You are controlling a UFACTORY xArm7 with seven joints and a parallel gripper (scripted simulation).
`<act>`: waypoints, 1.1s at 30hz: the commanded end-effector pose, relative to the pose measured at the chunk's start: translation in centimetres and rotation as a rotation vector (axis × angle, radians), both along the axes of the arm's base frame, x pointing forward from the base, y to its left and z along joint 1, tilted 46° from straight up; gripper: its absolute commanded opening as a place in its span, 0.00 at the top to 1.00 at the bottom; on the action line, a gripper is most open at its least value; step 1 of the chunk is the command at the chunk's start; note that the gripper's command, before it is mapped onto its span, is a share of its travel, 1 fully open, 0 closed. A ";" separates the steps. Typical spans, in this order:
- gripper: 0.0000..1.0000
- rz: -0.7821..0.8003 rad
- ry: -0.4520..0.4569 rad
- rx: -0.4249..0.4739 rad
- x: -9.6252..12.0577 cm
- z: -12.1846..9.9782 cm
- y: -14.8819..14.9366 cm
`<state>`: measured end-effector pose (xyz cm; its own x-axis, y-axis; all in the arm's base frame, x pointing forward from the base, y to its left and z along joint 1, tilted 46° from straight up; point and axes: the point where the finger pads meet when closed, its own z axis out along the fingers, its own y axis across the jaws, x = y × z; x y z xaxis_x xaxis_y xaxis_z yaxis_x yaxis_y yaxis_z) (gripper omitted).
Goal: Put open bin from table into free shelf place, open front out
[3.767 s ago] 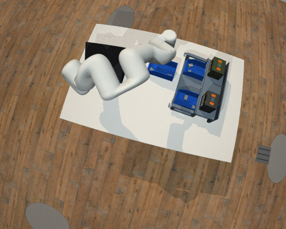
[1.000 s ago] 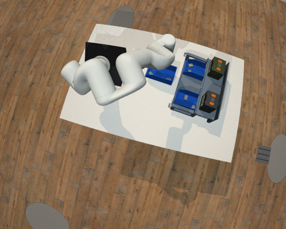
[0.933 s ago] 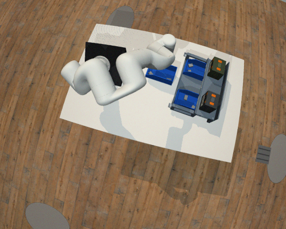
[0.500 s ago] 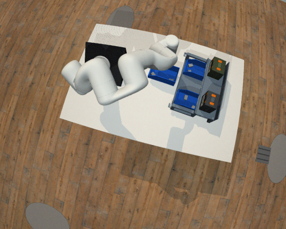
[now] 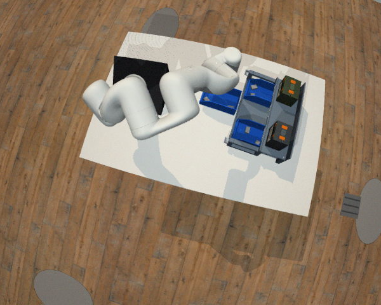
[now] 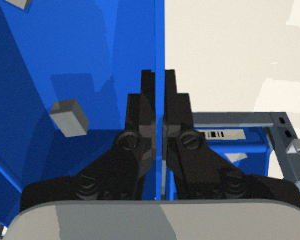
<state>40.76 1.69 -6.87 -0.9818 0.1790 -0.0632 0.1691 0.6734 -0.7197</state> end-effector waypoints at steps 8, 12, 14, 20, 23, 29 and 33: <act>1.00 0.002 -0.004 0.003 1.0 0.1 0.1; 1.00 0.002 -0.004 0.003 1.0 0.1 0.1; 1.00 0.002 -0.004 0.003 0.8 0.1 0.1; 1.00 0.002 -0.004 0.003 0.6 0.1 0.2; 1.00 0.002 -0.004 0.003 0.6 0.1 0.2; 1.00 0.002 -0.004 0.003 0.6 0.1 0.2; 1.00 0.002 -0.004 0.003 0.4 0.1 0.2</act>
